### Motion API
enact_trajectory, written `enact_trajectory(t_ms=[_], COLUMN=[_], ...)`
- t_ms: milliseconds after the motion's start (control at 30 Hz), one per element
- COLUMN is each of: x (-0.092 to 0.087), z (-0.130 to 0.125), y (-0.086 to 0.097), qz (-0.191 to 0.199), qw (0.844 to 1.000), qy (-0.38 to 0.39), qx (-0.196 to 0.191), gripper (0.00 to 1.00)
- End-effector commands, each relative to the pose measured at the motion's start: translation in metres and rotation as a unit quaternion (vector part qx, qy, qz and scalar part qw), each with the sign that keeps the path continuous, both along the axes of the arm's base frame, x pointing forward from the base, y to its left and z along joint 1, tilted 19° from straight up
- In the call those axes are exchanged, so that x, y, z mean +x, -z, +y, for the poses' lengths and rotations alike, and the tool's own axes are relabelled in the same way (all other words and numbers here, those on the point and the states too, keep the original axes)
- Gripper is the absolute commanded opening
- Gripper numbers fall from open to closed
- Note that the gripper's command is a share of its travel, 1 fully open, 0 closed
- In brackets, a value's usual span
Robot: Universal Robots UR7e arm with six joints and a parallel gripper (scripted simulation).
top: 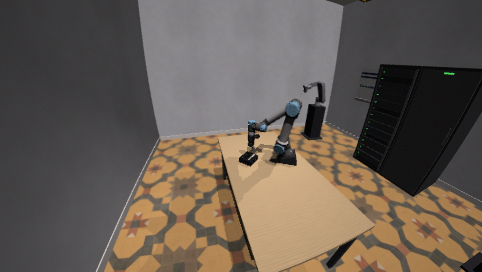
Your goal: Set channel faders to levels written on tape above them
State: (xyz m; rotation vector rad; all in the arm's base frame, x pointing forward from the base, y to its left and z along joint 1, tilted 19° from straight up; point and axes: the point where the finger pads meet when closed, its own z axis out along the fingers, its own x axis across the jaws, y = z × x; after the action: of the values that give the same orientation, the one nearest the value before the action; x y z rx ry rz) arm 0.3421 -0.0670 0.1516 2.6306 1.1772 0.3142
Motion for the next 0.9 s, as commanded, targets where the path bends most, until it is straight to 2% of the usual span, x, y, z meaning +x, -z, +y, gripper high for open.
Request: enact_trajectory(t_ms=[0, 867], x=[0.001, 0.005], z=[0.000, -0.003], y=[0.002, 0.016], qz=[0.000, 0.000], qw=[1.000, 1.000], qy=[0.000, 0.000], qx=[0.000, 0.000], gripper=[0.00, 0.00])
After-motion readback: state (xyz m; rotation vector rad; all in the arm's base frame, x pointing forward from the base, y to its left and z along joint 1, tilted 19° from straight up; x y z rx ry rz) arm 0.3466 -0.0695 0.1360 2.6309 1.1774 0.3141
